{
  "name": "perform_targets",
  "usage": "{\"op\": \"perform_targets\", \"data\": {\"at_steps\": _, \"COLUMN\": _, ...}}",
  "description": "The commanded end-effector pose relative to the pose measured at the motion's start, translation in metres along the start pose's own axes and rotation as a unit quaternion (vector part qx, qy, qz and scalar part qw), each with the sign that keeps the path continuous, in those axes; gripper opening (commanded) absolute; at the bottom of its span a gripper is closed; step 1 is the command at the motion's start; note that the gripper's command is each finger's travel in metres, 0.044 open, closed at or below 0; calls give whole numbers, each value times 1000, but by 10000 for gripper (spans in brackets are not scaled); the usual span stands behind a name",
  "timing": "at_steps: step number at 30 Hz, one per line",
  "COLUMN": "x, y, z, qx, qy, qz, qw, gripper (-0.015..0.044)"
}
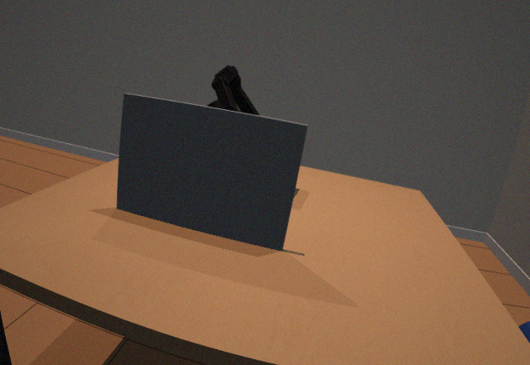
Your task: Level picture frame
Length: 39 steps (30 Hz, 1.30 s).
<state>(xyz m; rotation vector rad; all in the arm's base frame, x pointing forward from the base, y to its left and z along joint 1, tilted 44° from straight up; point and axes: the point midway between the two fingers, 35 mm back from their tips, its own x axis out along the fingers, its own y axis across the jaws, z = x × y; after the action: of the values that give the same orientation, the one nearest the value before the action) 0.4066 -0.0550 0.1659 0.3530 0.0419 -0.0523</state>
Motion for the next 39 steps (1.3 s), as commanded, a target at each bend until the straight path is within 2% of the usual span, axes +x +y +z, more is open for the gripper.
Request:
{"op": "perform_targets", "data": {"at_steps": 1, "x": 0, "y": 0, "z": 0, "qx": 3, "qy": -1, "qz": -1, "qw": 1000, "gripper": 167}}
{"op": "perform_targets", "data": {"at_steps": 17, "x": 0, "y": 0, "z": 0, "qx": 3, "qy": -1, "qz": -1, "qw": 1000, "gripper": 60}}
{"op": "perform_targets", "data": {"at_steps": 19, "x": 0, "y": 0, "z": 0, "qx": 3, "qy": -1, "qz": -1, "qw": 1000, "gripper": 7}}
{"op": "perform_targets", "data": {"at_steps": 20, "x": 0, "y": 0, "z": 0, "qx": 3, "qy": -1, "qz": -1, "qw": 1000, "gripper": 0}}
{"op": "perform_targets", "data": {"at_steps": 39, "x": 0, "y": 4, "z": 0, "qx": 3, "qy": -1, "qz": -1, "qw": 1000, "gripper": 0}}
